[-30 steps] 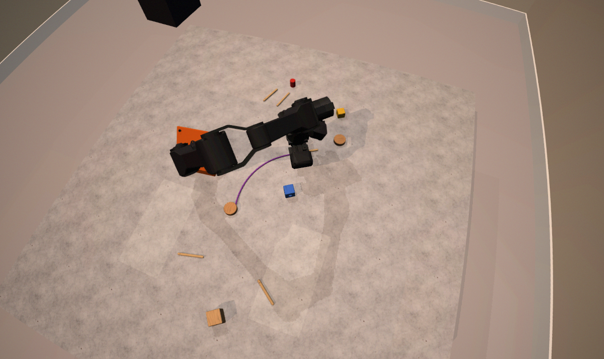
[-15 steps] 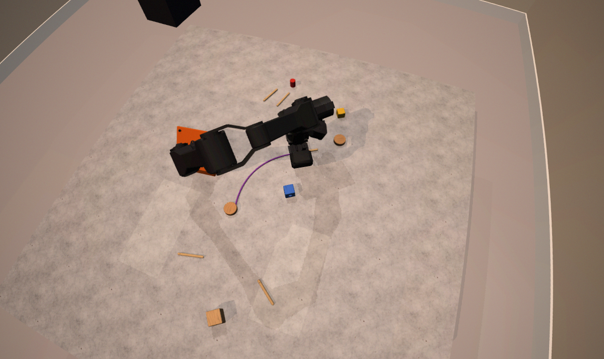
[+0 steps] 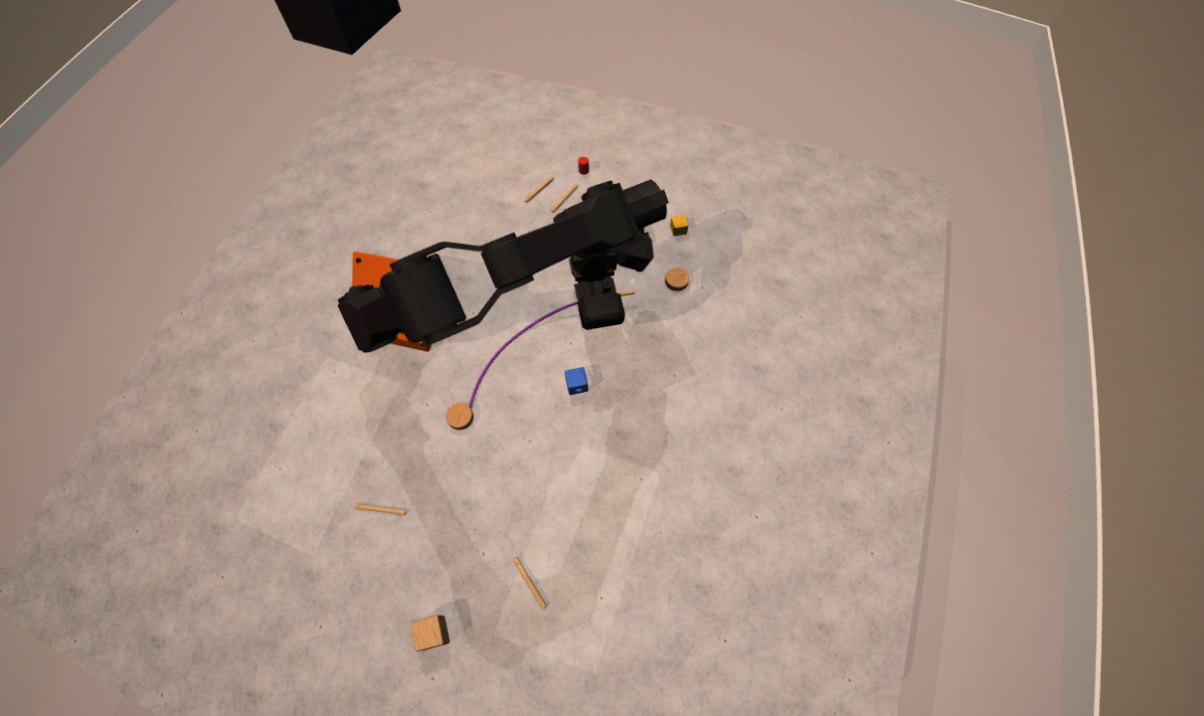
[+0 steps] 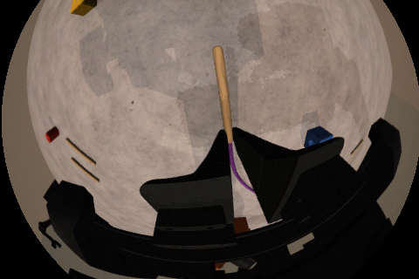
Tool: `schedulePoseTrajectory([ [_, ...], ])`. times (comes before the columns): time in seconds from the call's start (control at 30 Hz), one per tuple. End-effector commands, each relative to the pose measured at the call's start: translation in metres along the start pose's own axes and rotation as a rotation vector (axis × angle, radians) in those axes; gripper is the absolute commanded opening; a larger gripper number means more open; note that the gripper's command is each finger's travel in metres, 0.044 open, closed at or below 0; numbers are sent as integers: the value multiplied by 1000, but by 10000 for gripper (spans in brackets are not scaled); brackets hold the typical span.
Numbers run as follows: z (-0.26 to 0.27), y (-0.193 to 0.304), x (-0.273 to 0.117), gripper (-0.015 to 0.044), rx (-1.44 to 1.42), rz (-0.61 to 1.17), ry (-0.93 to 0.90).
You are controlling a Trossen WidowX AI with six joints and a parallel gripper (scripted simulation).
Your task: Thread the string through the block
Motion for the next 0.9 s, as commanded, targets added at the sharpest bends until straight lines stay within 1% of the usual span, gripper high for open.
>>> schedulePoseTrajectory([
  [0.0, 1, -1, -7, 0, 5, -5, -4],
  [0.8, 1, 0, -38, 0, 4, -4, -4],
  [0.87, 0, 1, -34, 0, -1, 0, -1],
])
Point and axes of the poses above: the point midway between the two fingers, 35 mm back from their tips, its own x axis out along the fingers, its own z axis across the jaws, y = z × x, the point moved 3 cm from there along -x, back along the fingers, and after that the axes turned 2 degrees about x, right-handed, at the moved point
